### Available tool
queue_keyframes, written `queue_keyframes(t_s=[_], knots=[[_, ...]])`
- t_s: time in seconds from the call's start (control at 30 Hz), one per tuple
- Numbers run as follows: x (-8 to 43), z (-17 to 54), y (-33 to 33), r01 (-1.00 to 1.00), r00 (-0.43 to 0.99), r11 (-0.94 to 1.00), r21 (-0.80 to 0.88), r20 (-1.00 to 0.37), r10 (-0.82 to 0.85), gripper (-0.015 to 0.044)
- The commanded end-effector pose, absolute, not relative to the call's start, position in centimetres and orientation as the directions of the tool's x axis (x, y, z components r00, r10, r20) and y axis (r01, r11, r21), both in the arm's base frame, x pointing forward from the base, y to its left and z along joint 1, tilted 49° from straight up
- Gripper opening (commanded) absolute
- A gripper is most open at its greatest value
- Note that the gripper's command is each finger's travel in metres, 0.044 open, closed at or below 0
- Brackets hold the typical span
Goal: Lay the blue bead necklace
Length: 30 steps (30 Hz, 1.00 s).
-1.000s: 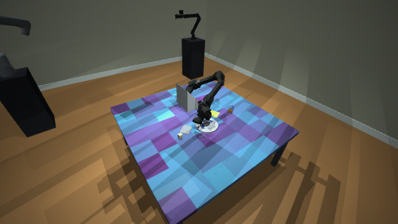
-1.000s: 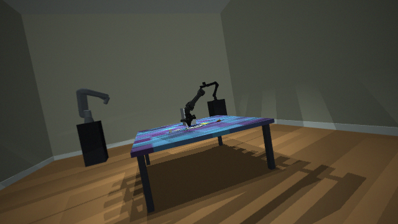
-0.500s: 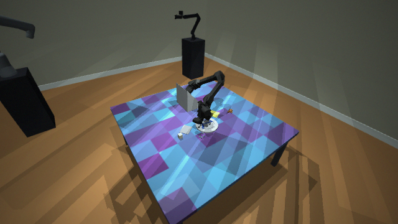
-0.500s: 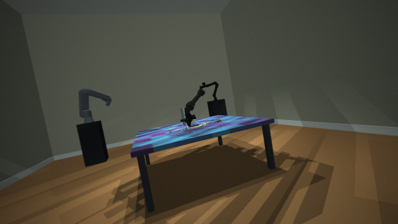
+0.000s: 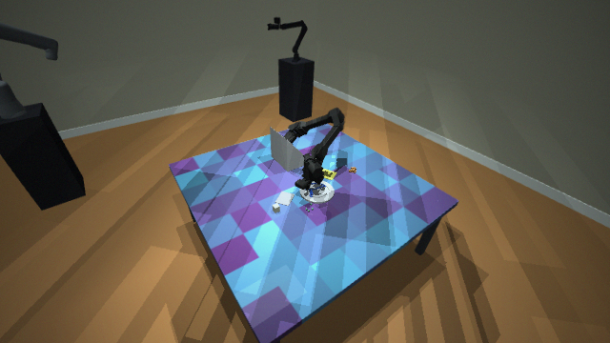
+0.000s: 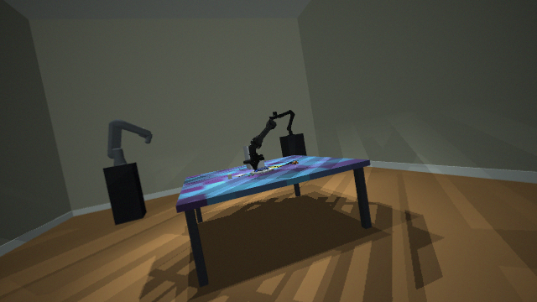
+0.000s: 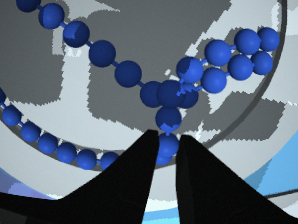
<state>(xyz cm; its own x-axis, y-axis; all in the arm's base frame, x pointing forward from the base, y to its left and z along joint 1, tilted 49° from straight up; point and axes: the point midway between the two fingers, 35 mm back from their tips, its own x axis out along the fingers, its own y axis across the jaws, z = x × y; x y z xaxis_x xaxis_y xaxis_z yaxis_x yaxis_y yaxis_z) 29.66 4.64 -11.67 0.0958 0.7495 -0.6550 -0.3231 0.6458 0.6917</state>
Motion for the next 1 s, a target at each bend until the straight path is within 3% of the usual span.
queue_keyframes(t_s=[0.0, 0.83, 0.97], knots=[[29.6, -11.2, 4.2, -0.325, 0.097, 0.643, 0.693, -0.652, 0.752, 0.0000], [29.5, -12.8, 4.3, -0.325, 0.097, 0.643, 0.693, -0.652, 0.752, 0.0000], [29.6, -12.6, 4.1, -0.332, 0.100, 0.645, 0.689, -0.654, 0.750, 0.0105]])
